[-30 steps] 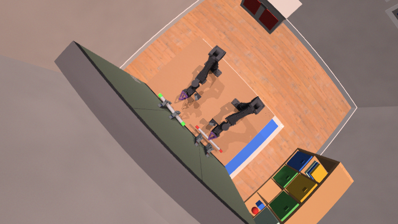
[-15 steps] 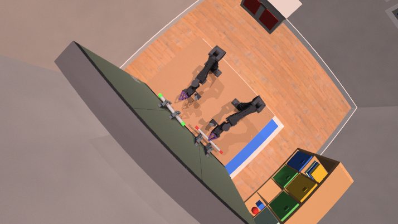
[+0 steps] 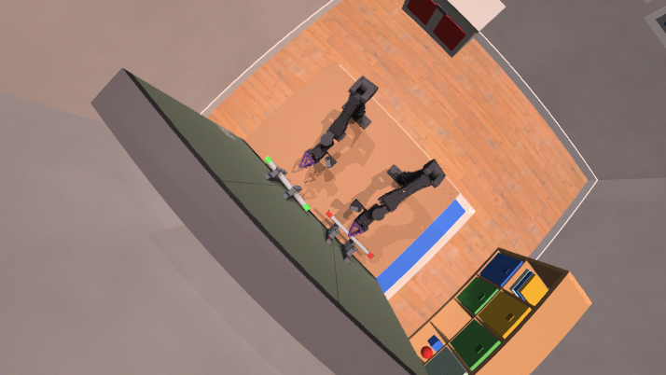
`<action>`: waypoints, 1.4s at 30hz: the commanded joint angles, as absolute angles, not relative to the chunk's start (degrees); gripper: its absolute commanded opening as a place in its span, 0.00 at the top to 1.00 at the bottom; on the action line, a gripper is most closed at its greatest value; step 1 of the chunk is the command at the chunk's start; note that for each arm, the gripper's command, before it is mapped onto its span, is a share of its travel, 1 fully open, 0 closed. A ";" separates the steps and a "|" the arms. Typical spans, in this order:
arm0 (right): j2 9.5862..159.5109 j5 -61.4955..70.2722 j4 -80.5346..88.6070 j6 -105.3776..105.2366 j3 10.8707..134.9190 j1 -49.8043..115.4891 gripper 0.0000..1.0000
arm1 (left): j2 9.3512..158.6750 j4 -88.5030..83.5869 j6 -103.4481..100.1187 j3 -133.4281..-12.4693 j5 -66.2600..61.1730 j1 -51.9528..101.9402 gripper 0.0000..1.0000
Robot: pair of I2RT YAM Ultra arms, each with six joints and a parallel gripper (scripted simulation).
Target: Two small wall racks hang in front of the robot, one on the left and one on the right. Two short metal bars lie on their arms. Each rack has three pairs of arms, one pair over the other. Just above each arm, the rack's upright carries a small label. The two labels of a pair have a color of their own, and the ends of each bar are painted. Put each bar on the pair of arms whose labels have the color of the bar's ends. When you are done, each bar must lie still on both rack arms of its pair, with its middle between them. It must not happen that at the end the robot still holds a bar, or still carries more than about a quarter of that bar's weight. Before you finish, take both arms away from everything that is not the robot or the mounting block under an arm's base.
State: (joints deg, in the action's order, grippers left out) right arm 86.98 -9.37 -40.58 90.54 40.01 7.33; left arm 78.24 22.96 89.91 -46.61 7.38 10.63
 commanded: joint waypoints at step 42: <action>84.91 -9.82 -40.31 89.80 40.10 7.67 0.00 | 74.21 10.06 89.77 -64.41 8.20 11.75 1.00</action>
State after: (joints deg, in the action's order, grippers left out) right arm 86.98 -9.47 -40.25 90.54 40.01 7.33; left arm 77.14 7.60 89.91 -60.38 7.90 11.11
